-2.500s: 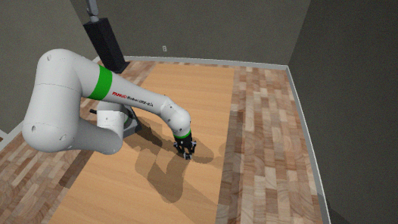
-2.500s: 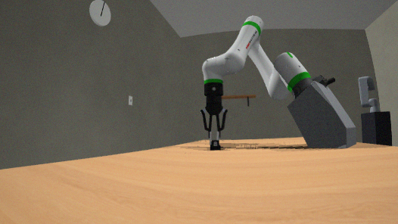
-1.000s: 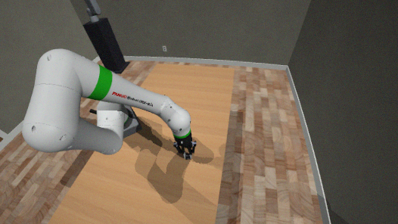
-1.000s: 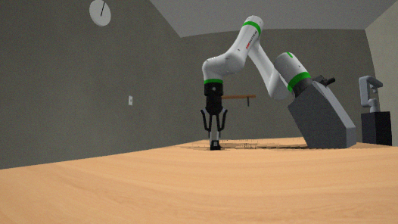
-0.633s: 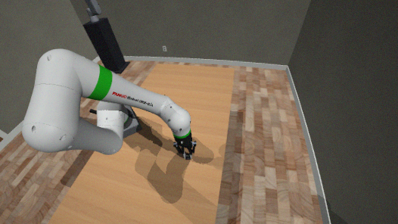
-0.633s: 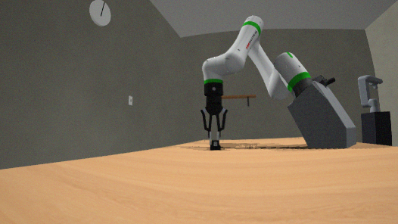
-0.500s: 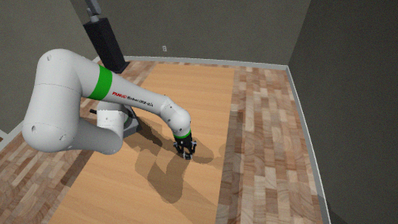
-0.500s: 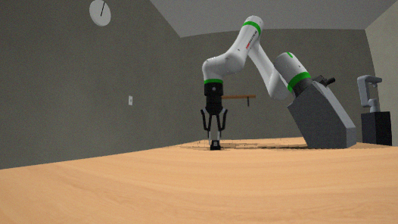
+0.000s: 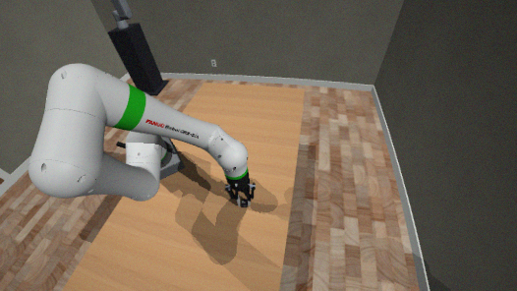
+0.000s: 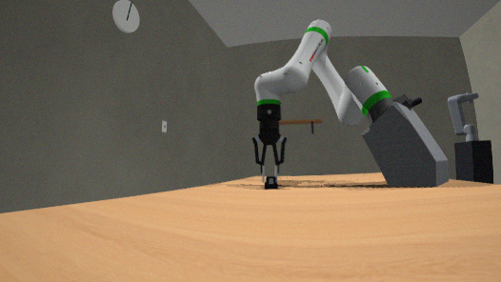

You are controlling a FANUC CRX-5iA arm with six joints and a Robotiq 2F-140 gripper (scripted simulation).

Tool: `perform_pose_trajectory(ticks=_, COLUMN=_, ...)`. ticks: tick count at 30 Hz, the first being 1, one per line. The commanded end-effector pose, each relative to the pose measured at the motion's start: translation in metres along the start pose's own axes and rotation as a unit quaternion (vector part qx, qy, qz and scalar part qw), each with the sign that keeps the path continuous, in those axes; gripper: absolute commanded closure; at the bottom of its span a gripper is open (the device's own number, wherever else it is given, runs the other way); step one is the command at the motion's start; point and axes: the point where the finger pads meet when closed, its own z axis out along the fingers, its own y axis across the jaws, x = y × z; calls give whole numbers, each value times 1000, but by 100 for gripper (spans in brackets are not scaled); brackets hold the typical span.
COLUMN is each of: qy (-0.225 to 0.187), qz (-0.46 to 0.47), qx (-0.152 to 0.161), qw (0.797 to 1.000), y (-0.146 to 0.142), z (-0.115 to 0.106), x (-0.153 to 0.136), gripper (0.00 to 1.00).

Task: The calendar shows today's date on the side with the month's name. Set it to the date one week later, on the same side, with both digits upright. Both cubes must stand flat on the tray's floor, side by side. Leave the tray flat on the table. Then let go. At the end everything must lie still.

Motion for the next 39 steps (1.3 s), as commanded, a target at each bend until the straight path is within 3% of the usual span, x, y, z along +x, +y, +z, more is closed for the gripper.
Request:
perform_pose_trajectory(ticks=1, qy=0, qz=0, qx=0, qw=1000, y=0, z=-1, x=0, gripper=72)
perform_pose_trajectory(ticks=13, qy=0, qz=0, qx=0, qw=1000, y=0, z=-33, x=0, gripper=72)
perform_pose_trajectory(ticks=23, qy=0, qz=0, qx=0, qw=1000, y=0, z=-82, x=0, gripper=72)
perform_pose_trajectory(ticks=32, qy=0, qz=0, qx=0, qw=1000, y=0, z=-90, x=0, gripper=72)
perform_pose_trajectory(ticks=33, qy=0, qz=0, qx=0, qw=1000, y=0, z=-90, x=0, gripper=0)
perform_pose_trajectory(ticks=39, qy=0, qz=0, qx=0, qw=1000, y=0, z=-90, x=0, gripper=0)
